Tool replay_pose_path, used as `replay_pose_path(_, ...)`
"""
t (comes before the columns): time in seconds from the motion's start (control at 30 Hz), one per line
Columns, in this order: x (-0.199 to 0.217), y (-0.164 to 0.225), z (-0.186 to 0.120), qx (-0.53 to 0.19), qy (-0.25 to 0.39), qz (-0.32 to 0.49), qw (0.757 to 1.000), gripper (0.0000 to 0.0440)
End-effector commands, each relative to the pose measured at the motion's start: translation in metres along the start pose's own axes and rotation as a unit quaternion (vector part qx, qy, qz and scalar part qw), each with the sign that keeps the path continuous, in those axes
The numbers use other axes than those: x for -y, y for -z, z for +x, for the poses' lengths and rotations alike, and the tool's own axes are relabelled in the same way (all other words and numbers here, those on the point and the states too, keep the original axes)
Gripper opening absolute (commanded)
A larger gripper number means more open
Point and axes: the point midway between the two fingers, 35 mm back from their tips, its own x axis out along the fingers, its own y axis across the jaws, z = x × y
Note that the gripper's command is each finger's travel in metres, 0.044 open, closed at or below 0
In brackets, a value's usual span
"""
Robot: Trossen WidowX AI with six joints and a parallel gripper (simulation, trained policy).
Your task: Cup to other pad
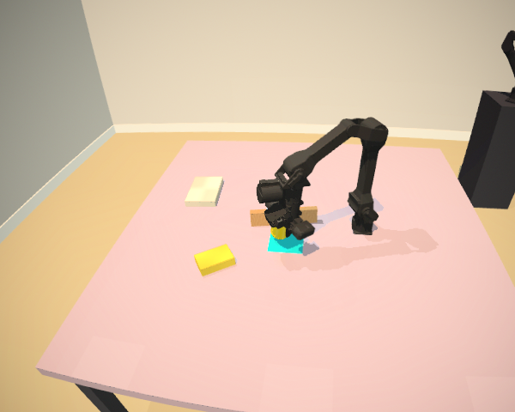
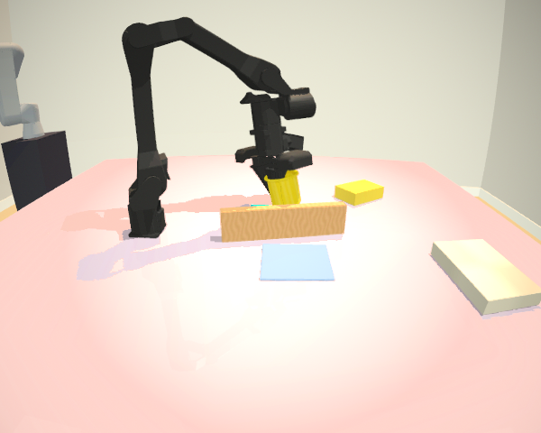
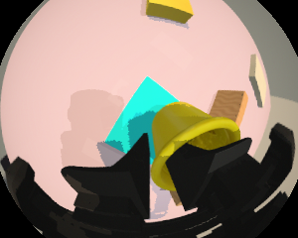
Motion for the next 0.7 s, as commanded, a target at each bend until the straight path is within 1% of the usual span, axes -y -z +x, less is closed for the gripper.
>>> replay_pose_path(0.0, -0.002, 0.003, 0.005, 0.002, 0.004, 0.004, 1.000, 0.0039)
replay_pose_path(0.13, -0.002, 0.005, 0.010, 0.007, 0.006, 0.009, 1.000, 0.0045)
replay_pose_path(0.27, -0.002, 0.005, 0.012, 0.014, 0.006, 0.016, 1.000, 0.0061)
replay_pose_path(0.33, -0.002, 0.003, 0.011, 0.021, 0.006, 0.020, 1.000, 0.0079)
replay_pose_path(0.43, 0.000, -0.001, 0.006, 0.040, 0.006, 0.027, 0.999, 0.0140)
replay_pose_path(0.67, 0.000, -0.003, -0.004, 0.067, 0.001, 0.033, 0.997, 0.0156)
